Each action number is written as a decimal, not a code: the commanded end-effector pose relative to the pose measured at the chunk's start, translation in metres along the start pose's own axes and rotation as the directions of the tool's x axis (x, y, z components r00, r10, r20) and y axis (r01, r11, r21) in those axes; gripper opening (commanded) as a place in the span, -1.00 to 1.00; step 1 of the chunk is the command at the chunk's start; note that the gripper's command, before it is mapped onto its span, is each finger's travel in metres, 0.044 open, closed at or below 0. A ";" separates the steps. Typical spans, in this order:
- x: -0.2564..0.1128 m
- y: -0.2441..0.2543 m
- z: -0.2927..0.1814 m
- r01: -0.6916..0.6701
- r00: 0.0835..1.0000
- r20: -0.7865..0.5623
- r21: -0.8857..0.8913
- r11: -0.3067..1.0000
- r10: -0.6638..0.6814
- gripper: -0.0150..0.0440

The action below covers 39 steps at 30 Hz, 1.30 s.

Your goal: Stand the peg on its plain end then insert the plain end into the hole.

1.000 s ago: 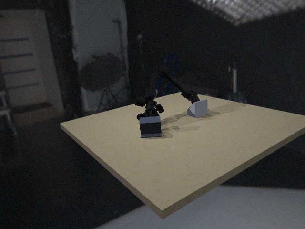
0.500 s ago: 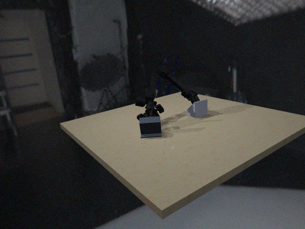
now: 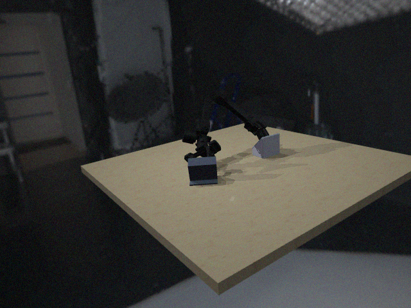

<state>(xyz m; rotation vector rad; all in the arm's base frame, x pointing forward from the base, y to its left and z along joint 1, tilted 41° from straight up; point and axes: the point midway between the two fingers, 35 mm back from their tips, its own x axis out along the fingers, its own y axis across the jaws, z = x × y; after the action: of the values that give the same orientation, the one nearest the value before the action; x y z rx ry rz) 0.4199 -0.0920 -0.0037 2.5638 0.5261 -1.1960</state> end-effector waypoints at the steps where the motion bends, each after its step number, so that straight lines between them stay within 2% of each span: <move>1: -0.004 0.000 -0.001 0.000 1.000 0.000 -0.001 1.000 0.000 1.00; 39: -0.063 0.005 -0.001 0.001 1.000 0.009 0.003 1.000 -0.001 1.00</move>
<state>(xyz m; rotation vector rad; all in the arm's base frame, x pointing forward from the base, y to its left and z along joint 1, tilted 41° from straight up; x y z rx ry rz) 0.3883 -0.1086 0.0390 2.5594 0.5235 -1.2216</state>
